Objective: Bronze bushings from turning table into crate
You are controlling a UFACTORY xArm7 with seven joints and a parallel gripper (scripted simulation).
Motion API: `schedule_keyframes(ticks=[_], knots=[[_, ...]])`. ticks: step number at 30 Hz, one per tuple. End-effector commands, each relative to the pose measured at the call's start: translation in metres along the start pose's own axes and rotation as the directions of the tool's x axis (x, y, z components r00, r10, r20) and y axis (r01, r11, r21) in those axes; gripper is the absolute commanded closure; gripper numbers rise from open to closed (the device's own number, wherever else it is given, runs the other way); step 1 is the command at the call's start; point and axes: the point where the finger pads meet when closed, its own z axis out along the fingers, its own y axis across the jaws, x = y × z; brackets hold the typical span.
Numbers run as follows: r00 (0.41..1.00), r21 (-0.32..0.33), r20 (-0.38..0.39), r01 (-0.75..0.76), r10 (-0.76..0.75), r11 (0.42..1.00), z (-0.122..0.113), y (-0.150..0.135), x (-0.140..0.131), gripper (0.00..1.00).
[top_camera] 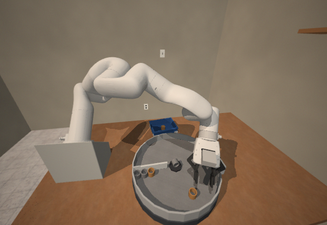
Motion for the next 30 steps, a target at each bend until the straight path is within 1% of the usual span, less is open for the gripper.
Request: schedule_keyframes(ticks=[1,6,11,13,17,20,24,28,30], knots=[[0.998,-0.018,0.009,-0.062,0.062,0.998,-0.002,0.004,0.003,0.46],[0.983,-0.065,0.028,-0.181,0.184,0.981,0.0,0.015,0.005,0.46],[0.937,-0.133,0.043,-0.339,0.347,0.932,0.002,0.031,0.007,0.46],[0.937,-0.133,0.043,-0.339,0.347,0.932,0.002,0.031,0.007,0.46],[0.868,-0.198,0.048,-0.477,0.495,0.856,0.003,0.046,0.009,0.46],[0.815,-0.237,0.045,-0.552,0.577,0.799,0.005,0.055,0.01,0.46],[0.727,-0.291,0.035,-0.649,0.686,0.703,0.006,0.069,0.012,0.46],[0.626,-0.343,0.017,-0.729,0.78,0.592,0.008,0.082,0.013,0.46],[0.626,-0.343,0.017,-0.729,0.78,0.592,0.008,0.082,0.013,0.46]])
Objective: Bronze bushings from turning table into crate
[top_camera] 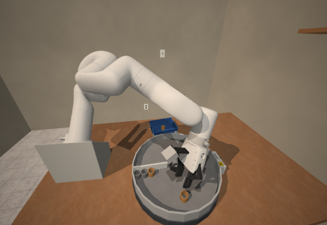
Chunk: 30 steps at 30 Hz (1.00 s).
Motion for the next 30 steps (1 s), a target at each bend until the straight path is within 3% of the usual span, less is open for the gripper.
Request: schedule_keyframes(ticks=[1,8,15,17,30], knots=[[0.994,-0.024,0.032,-0.106,0.106,0.994,0.0,0.003,0.008,0.46],[0.934,-0.129,0.062,-0.343,0.352,0.931,0.008,0.016,0.028,0.46],[0.821,-0.23,0.065,-0.541,0.567,0.809,0.014,0.027,0.047,0.46],[0.821,-0.23,0.065,-0.541,0.567,0.809,0.014,0.027,0.047,0.46],[0.505,-0.4,0.007,-0.79,0.863,0.465,0.027,0.049,0.082,0.46]])
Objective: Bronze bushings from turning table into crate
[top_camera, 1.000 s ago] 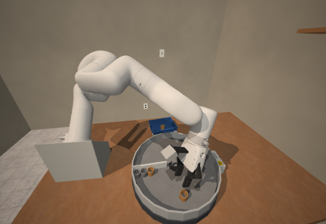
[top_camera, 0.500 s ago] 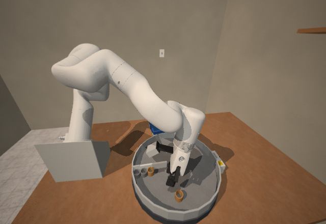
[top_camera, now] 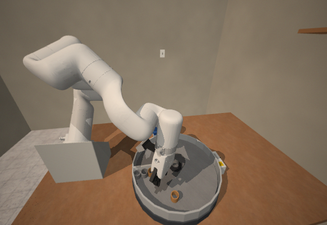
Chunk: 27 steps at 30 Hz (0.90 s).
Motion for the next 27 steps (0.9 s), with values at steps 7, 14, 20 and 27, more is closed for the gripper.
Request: schedule_keyframes(ticks=[7,14,20,27], knots=[[0.981,-0.071,0.055,-0.183,0.187,0.981,0.0,-0.008,0.015,0.46],[0.969,-0.095,0.06,-0.235,0.241,0.967,0.001,-0.011,0.02,0.46],[0.967,-0.097,0.061,-0.239,0.246,0.966,0.001,-0.011,0.02,0.46],[0.967,-0.094,0.065,-0.238,0.245,0.967,0.031,-0.009,0.018,0.46]])
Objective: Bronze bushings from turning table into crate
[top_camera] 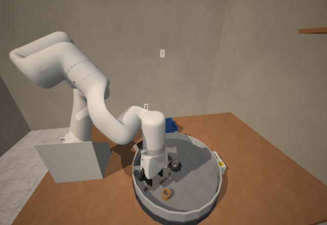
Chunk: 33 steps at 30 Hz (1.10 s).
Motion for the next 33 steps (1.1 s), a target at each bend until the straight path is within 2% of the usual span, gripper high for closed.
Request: schedule_keyframes(ticks=[1,3,5,33], knots=[[1.0,0.001,0.001,0.0,0.0,1.0,0.032,0.0,0.0,0.46],[1.0,0.001,0.001,0.0,0.0,1.0,0.048,-0.001,0.001,0.46],[1.0,0.001,0.001,0.0,0.0,1.0,0.055,-0.001,0.001,0.46],[1.0,0.001,0.001,0.0,0.0,1.0,0.055,-0.001,0.001,0.46]])
